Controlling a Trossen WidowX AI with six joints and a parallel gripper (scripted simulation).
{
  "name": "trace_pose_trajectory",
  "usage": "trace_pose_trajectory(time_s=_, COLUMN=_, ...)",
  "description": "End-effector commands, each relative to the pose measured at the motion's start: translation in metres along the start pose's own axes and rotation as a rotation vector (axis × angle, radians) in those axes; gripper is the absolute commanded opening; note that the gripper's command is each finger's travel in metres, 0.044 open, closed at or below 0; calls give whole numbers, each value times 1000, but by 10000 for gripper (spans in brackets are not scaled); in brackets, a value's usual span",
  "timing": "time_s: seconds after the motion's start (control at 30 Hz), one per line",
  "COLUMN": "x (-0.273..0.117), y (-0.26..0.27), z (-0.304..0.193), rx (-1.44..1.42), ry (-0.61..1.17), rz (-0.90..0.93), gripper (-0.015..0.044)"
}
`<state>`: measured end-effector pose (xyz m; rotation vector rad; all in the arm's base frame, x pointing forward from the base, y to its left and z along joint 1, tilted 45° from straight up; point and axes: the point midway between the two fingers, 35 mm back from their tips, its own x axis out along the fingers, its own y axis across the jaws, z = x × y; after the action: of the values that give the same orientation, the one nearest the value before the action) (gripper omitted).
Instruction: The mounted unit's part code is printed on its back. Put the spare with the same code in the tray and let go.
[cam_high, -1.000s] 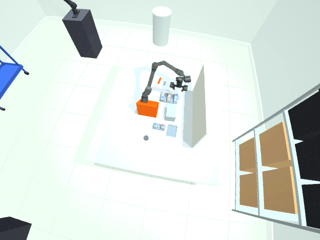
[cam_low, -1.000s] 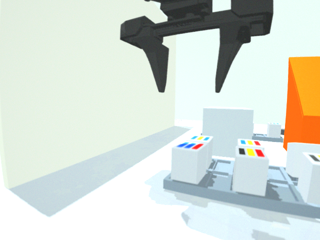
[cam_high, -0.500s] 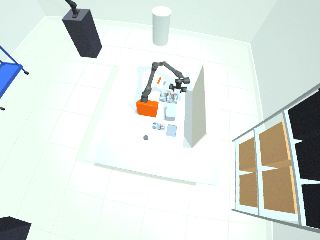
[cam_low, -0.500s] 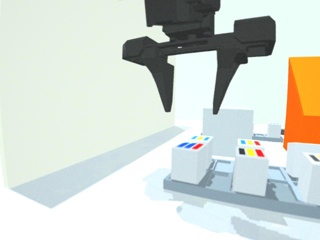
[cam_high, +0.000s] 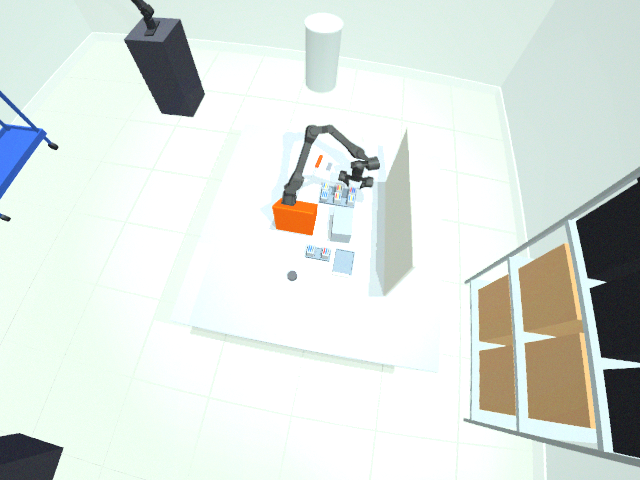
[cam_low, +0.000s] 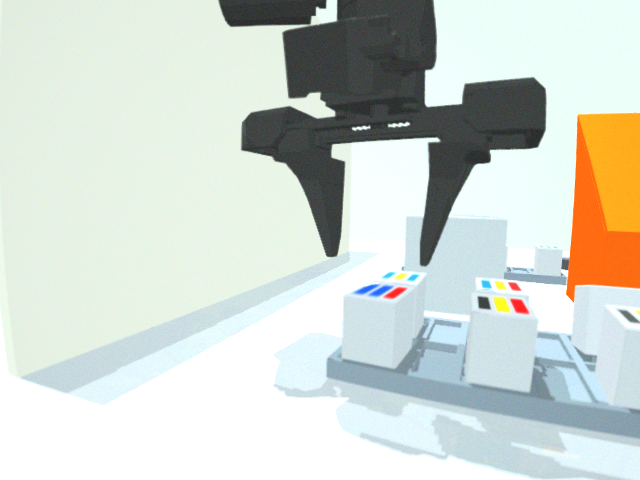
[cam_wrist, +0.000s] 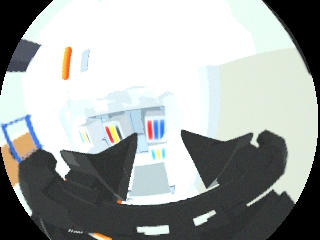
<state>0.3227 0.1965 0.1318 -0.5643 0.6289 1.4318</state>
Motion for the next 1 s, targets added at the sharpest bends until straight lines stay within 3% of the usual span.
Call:
trace_pose_trajectory(time_s=0.0, x=8, y=0, z=-2, rx=9, ry=3, rz=1, gripper=300)
trace_pose_trajectory(time_s=0.97, x=55, y=4, z=-3, rx=10, ry=-2, rz=2, gripper=300)
